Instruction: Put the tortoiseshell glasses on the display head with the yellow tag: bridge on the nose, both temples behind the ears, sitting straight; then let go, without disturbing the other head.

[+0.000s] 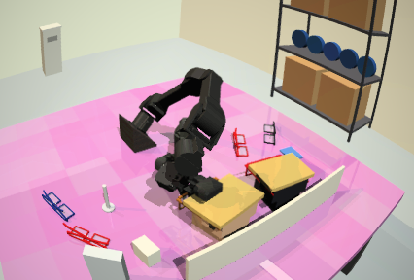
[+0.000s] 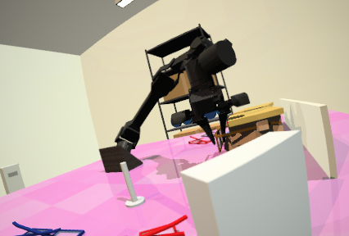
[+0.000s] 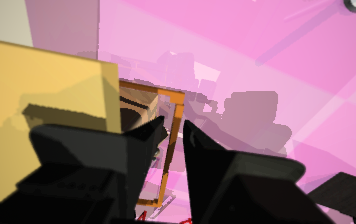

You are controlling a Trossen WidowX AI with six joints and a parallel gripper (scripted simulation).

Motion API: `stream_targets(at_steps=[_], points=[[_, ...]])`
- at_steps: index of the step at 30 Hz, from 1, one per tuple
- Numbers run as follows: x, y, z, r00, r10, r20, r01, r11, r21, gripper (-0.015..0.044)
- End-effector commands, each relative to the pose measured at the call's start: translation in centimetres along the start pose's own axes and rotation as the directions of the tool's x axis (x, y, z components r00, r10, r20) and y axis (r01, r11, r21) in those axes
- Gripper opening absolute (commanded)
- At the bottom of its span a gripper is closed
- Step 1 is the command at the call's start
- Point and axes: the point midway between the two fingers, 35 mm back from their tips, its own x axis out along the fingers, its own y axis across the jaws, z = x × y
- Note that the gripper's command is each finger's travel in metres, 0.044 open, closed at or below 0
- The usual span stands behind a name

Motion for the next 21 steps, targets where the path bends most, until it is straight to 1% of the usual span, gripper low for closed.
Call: stream_targets(at_steps=[1, 4, 10, 15, 21], points=[[0.0, 0.0, 0.0, 1.0, 0.0, 0.0, 0.0, 1.0, 0.0, 0.0108], [-0.7, 0.1, 0.0, 1.0, -0.005, 0.003, 0.005, 1.0, 0.001, 0.0108], [-3.6, 0.2, 0.0, 1.0, -0.027, 0.014, 0.027, 1.0, 0.007, 0.0108], [-3.8, -0.1, 0.1, 0.999, -0.028, 0.015, 0.028, 1.0, 0.006, 0.0108], [-4.5, -3.0, 0.1, 0.999, -0.032, 0.016, 0.032, 0.999, 0.004, 0.0108]])
